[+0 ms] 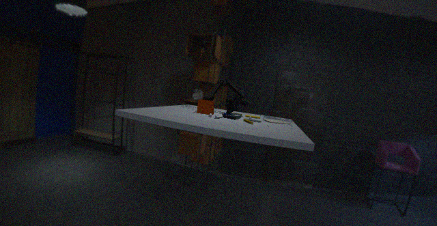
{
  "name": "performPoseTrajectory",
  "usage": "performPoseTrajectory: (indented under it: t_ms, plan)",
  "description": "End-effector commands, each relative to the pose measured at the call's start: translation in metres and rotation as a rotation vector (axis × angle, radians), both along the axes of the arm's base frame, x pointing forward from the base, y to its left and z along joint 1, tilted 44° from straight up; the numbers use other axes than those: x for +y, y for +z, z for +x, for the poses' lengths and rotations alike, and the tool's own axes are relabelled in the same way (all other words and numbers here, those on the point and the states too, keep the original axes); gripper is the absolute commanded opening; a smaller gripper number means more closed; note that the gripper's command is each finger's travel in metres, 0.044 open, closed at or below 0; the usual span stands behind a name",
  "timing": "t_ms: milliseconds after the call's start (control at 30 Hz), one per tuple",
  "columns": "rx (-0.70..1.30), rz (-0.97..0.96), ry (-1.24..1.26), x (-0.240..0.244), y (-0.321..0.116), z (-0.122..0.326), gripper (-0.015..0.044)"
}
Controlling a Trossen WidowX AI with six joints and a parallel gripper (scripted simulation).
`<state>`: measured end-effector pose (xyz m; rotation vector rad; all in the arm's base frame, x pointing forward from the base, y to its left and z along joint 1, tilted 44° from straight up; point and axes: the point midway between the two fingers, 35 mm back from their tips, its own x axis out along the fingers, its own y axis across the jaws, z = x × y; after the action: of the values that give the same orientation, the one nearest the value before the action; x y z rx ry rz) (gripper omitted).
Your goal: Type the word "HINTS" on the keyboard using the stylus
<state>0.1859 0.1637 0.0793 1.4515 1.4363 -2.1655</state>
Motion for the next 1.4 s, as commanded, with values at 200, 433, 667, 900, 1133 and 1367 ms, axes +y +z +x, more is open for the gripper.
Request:
performPoseTrajectory:
  t_ms: [200,433,667,900,1133,1367]
  plan:
    - [0.000,0.000,0.000,0.000,0.000,0.000,0.0000]
    - [0.000,0.000,0.000,-0.001,0.001,0.000,0.0000]
    - [-0.001,-0.002,-0.001,-0.023,0.023,0.006,0.0000]
    - [0.001,-0.003,0.000,-0.035,0.035,0.007,0.0000]
    - [-0.032,0.029,0.067,-0.035,0.031,0.007,0.0000]
    - [-0.143,0.116,0.286,-0.040,0.027,0.013,0.0000]
